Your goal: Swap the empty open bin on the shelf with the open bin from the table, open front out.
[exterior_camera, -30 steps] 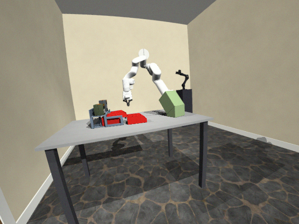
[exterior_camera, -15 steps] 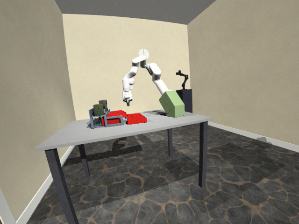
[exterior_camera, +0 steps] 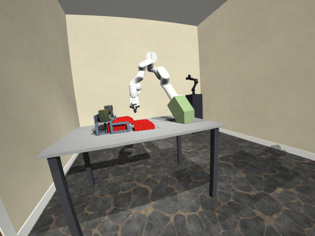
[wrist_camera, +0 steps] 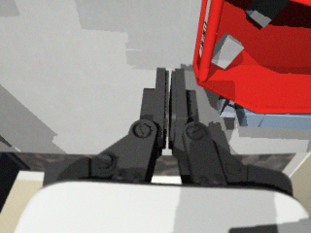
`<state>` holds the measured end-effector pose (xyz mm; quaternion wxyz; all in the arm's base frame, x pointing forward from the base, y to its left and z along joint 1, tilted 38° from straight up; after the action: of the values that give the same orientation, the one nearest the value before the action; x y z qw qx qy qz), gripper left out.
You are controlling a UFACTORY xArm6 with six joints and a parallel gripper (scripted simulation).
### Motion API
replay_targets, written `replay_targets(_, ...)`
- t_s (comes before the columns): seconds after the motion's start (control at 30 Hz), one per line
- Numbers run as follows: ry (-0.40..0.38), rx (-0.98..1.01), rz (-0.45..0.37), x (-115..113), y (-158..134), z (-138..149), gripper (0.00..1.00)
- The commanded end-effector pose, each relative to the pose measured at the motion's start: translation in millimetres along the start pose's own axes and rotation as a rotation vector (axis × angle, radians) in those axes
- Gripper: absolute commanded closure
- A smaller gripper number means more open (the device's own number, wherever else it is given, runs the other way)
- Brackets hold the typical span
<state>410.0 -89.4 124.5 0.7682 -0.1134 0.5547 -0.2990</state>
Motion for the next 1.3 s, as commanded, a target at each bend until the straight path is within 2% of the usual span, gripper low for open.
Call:
replay_targets(0.0, -0.003, 0.001, 0.001, 9.5, 0.2, 1.1, 1.0)
replay_targets(0.2, -0.003, 0.001, 0.001, 20.8, 0.3, 1.0, 1.0)
replay_targets(0.7, -0.003, 0.001, 0.001, 69.7, 0.4, 0.6, 1.0)
replay_targets(1.27, -0.003, 0.001, 0.001, 98.0, 0.5, 0.4, 1.0)
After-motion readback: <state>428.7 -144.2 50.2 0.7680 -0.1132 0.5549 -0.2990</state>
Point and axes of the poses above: the point where the finger pads meet when closed, its own x axis out along the fingers, its own z axis across the jaws, y = z × x, the point moved 4 cm from there along -x, back along the fingers, and after that the axes turned 13 degrees about x, right-handed, at the moved point
